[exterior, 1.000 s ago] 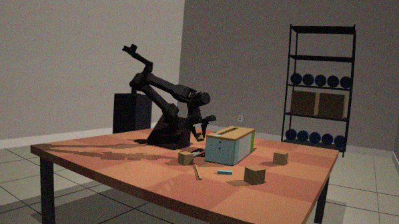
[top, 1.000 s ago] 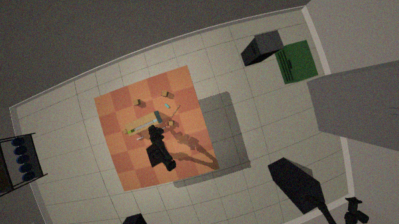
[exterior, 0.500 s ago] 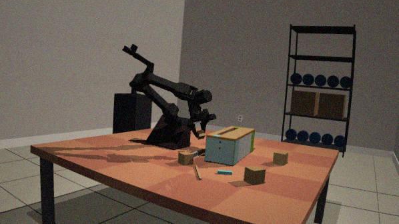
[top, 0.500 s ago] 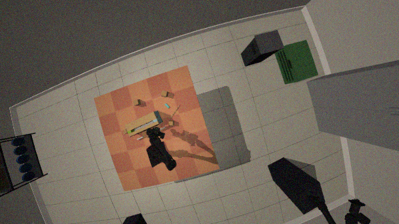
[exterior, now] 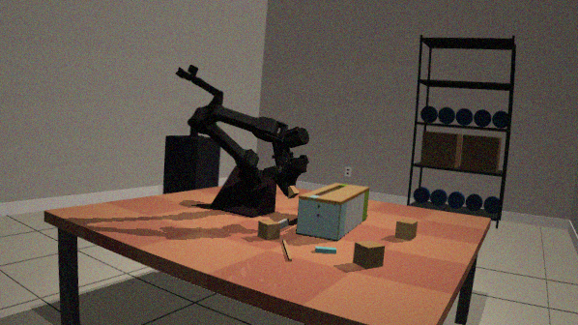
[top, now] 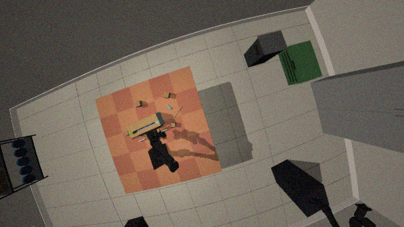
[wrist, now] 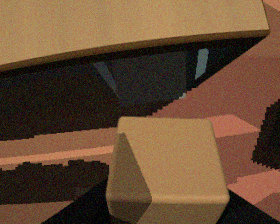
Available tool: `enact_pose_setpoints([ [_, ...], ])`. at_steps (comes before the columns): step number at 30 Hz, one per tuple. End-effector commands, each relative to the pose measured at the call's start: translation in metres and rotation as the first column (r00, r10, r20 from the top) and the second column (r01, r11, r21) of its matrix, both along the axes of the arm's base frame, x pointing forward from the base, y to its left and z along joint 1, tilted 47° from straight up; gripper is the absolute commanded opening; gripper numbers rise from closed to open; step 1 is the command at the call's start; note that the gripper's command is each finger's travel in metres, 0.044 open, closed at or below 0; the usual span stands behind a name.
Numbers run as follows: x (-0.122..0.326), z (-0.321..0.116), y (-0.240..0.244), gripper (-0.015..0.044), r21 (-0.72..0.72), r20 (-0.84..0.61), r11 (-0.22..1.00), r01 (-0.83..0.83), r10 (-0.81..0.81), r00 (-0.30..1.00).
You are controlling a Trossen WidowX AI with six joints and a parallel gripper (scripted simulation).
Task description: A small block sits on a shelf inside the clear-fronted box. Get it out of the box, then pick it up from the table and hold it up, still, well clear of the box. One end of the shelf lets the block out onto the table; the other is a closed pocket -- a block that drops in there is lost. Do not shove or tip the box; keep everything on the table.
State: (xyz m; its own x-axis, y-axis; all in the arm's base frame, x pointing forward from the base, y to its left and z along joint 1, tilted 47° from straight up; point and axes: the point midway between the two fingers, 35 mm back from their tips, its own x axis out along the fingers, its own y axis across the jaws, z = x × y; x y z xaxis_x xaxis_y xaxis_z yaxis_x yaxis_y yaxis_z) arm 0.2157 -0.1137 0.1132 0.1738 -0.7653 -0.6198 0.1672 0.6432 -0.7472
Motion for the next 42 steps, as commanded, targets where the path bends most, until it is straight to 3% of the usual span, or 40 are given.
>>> enact_pose_setpoints([
  [1,0.000,0.002,0.003,0.0000,-0.038,-0.144,0.993,-0.114,0.107,0.984],
  [12,-0.001,0.006,0.010,0.0000,-0.054,-0.494,0.917,-0.396,0.321,0.808],
  [24,-0.001,0.012,0.018,0.0000,0.047,-0.793,0.762,-0.645,0.421,0.439],
  [33,-0.002,0.018,0.024,0.0000,0.189,-0.916,0.626,-0.757,0.390,0.094],
  [42,-0.002,0.023,0.030,0.0000,0.363,-0.927,0.498,-0.787,0.273,-0.255],
])
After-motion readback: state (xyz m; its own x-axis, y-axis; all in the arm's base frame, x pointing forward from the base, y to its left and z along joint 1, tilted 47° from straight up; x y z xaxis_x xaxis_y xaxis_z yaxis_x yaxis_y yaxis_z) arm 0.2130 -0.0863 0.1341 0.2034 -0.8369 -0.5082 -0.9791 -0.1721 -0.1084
